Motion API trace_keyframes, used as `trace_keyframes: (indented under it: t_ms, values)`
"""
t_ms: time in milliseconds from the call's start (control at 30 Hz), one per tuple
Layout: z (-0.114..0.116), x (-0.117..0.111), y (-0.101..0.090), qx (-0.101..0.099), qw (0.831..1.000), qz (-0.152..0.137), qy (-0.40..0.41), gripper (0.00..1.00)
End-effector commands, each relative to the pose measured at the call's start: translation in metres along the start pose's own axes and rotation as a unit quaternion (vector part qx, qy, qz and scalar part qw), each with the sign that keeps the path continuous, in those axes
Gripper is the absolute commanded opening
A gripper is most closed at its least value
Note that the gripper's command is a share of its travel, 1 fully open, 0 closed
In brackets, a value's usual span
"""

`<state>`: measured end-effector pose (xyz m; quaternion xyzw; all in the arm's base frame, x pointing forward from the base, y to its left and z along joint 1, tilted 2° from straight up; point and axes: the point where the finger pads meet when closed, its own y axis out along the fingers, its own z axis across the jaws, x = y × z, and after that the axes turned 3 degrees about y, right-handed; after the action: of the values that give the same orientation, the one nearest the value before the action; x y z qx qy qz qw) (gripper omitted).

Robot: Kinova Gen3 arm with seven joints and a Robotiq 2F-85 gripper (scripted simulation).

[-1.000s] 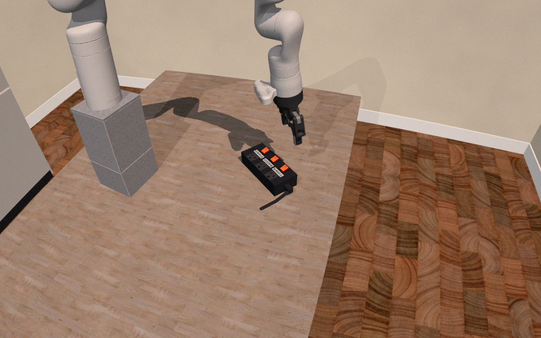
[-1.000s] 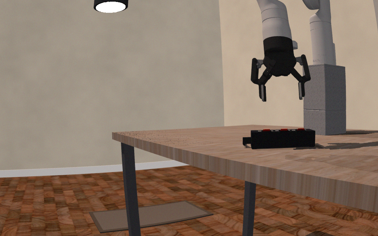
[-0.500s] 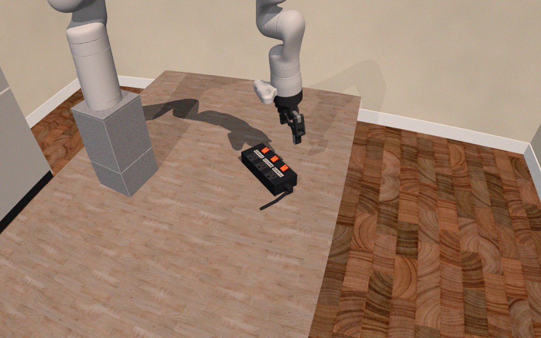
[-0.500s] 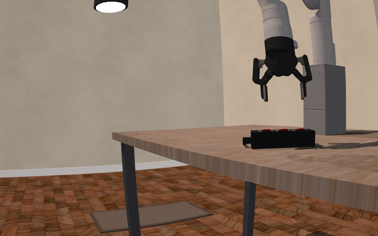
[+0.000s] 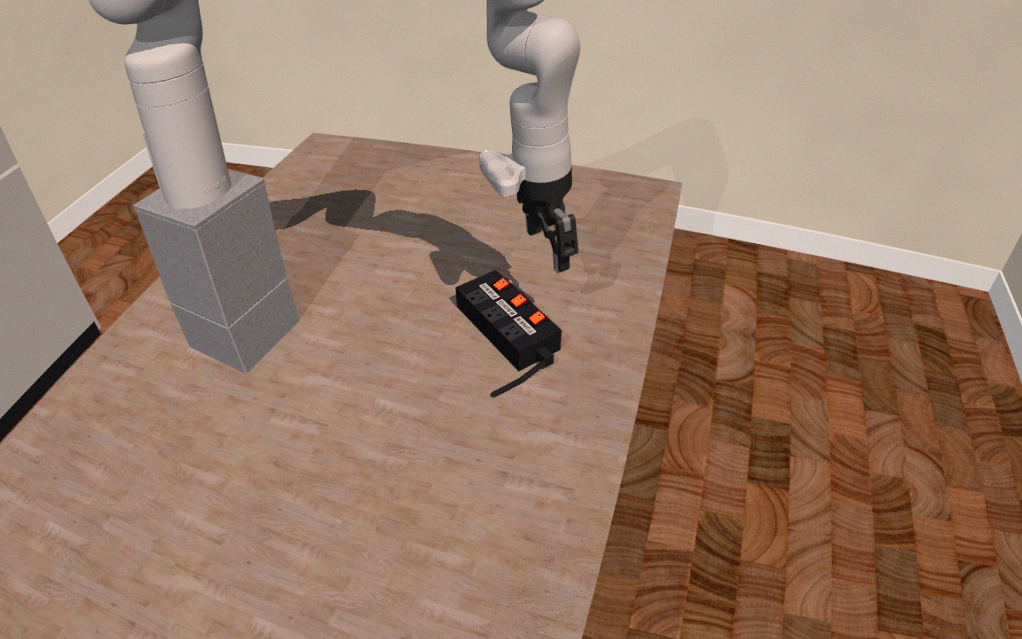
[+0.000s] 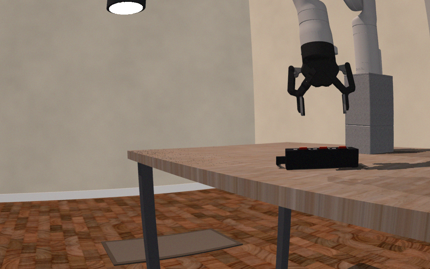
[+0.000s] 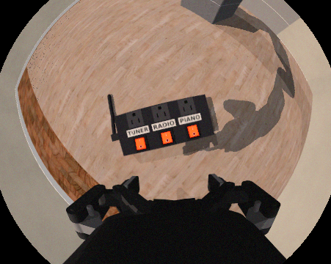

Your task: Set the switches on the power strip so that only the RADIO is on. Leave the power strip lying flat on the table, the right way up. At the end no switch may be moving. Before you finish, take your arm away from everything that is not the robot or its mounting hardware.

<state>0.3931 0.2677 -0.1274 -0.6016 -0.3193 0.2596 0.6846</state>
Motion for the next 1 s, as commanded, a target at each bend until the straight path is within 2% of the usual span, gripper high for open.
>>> trace_keyframes:
  t_ms: [0,67,167,967]
  values:
    - [-0.0020,-0.0007,0.0002,0.000,1.000,0.007,-0.013,1.00]
    - [-0.0020,-0.0007,0.0001,0.000,1.000,0.006,-0.013,1.00]
    - [-0.0013,-0.0079,0.0002,0.000,0.999,0.025,-0.036,1.00]
    - [0.0008,-0.0055,-0.0007,0.003,0.999,0.022,-0.041,1.00]
